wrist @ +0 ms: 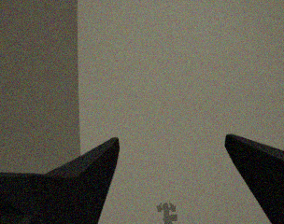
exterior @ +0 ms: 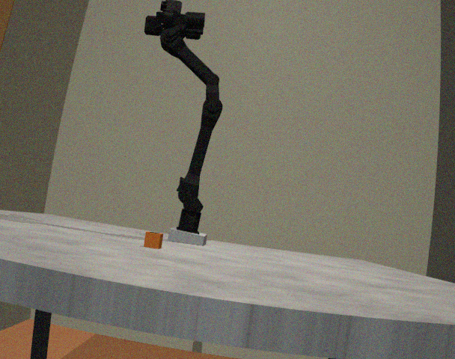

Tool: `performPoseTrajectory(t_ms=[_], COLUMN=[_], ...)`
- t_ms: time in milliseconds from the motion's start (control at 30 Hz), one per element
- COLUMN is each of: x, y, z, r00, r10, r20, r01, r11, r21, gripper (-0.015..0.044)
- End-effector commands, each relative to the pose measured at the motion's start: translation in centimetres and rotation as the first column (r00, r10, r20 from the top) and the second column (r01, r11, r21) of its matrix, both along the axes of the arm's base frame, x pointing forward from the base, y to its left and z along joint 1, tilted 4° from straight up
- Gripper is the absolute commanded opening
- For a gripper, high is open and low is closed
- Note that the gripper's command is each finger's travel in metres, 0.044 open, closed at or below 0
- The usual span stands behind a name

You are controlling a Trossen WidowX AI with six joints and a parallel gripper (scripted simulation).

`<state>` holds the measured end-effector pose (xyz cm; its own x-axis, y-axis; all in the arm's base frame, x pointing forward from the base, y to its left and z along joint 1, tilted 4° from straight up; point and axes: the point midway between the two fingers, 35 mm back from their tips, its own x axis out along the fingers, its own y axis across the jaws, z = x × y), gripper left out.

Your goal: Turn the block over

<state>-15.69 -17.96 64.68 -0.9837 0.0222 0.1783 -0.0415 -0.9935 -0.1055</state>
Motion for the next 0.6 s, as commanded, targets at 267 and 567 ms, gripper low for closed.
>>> performPoseTrajectory(t_ms=[267, 567], x=[3.7, 11.2], y=[-7.3, -16.2], z=[0.0, -2.4], r00=[0.967, 0.818], r10=[0.224, 0.546], r20=[-0.123, -0.184], r01=[-0.204, -0.486], r11=[0.967, 0.825], r21=[0.155, 0.287], gripper=[0.0440, 0.0440])
